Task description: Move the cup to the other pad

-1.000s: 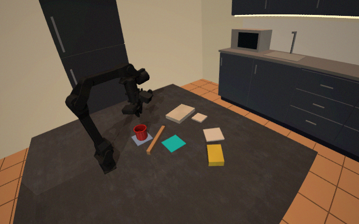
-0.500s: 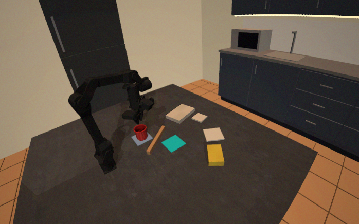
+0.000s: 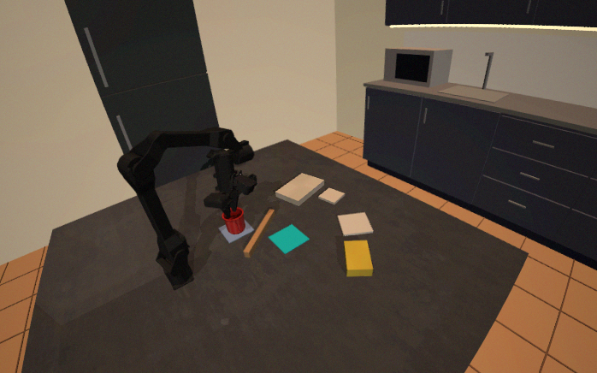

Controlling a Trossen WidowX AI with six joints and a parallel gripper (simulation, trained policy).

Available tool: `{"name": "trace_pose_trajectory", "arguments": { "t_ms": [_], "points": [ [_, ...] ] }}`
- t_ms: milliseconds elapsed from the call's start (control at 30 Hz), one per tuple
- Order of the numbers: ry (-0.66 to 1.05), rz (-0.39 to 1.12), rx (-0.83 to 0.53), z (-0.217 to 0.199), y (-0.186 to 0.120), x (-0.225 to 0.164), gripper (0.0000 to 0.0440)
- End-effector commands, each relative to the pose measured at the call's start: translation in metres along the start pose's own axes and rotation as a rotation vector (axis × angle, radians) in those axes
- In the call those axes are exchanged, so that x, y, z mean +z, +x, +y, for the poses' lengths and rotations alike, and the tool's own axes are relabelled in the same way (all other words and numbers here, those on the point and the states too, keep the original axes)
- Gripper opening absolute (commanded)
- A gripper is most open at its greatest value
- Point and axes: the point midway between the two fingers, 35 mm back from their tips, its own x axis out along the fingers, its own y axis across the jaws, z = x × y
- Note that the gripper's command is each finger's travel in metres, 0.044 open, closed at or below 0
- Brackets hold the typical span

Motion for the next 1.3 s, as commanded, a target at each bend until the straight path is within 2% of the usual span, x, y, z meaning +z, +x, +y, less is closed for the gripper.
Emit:
{"name": "trace_pose_trajectory", "arguments": {
  "t_ms": [0,633,900,1267],
  "points": [
    [-0.007,-0.004,-0.019,0.000,0.011,-0.002,0.0179],
    [-0.114,0.003,-0.059,0.000,0.066,-0.010,0.0180],
    [-0.181,-0.012,-0.051,0.001,0.078,-0.008,0.0010],
    [-0.173,-0.029,0.008,0.006,0.064,-0.002,0.0010]
  ]
}}
